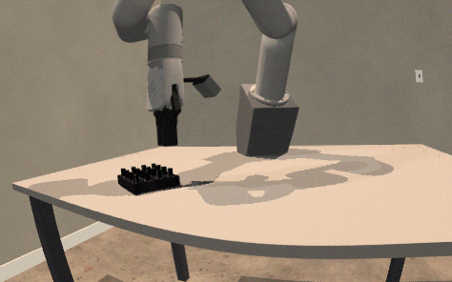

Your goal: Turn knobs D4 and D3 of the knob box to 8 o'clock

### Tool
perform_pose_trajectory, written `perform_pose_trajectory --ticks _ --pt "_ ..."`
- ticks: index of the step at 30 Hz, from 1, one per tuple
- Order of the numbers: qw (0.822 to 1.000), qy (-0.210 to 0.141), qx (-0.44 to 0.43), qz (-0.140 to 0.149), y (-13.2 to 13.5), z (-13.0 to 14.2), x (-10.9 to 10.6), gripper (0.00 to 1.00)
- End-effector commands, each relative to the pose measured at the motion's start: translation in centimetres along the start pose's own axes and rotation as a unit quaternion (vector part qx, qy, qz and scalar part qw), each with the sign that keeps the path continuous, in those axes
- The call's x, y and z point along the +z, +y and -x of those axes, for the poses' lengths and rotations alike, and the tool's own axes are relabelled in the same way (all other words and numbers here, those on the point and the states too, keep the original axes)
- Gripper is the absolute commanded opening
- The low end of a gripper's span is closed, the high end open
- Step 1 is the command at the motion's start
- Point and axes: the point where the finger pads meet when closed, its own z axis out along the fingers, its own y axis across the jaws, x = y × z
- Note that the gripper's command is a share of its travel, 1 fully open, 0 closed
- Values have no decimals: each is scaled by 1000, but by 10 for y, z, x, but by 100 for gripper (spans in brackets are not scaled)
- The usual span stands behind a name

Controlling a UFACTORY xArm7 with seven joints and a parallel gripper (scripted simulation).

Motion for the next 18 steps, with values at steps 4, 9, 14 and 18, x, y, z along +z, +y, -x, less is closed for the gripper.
perform_pose_trajectory --ticks 4,9,14,18 --pt "998 1 62 -3 0 1 -2 19" --pt "998 1 63 -3 0 1 -2 19" --pt "998 1 63 -3 0 1 -2 19" --pt "998 1 63 -3 0 1 -2 19"
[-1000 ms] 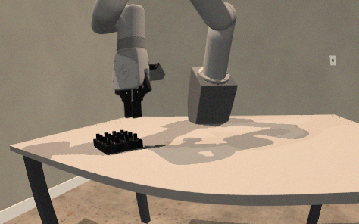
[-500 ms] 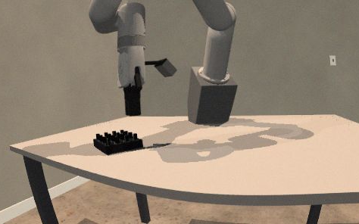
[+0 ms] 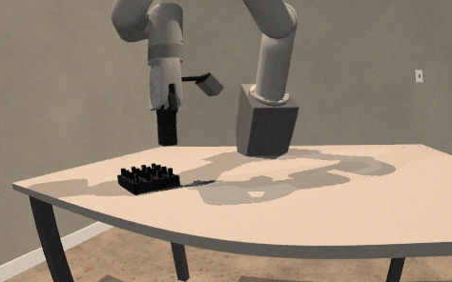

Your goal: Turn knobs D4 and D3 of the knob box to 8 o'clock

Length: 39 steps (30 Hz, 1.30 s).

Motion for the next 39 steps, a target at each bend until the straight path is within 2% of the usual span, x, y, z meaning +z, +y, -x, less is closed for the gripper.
perform_pose_trajectory --ticks 1,39 --pt "1000 -1 0 0 0 1 -1 19" --pt "1000 -1 0 0 0 1 4 19"
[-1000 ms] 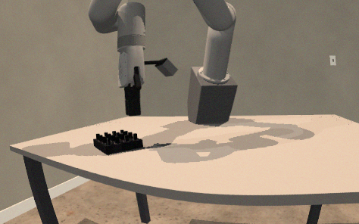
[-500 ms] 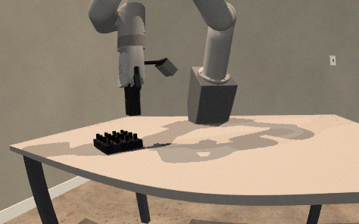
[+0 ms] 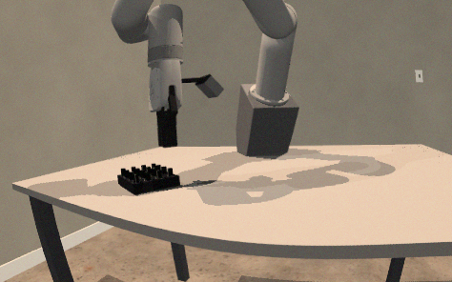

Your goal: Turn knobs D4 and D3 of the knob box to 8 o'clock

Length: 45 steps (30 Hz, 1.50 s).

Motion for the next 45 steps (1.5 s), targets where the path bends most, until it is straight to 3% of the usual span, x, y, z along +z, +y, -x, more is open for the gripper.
perform_pose_trajectory --ticks 1,45 --pt "1000 -1 0 0 0 1 2 19" --pt "1000 -1 0 0 0 2 39 19"
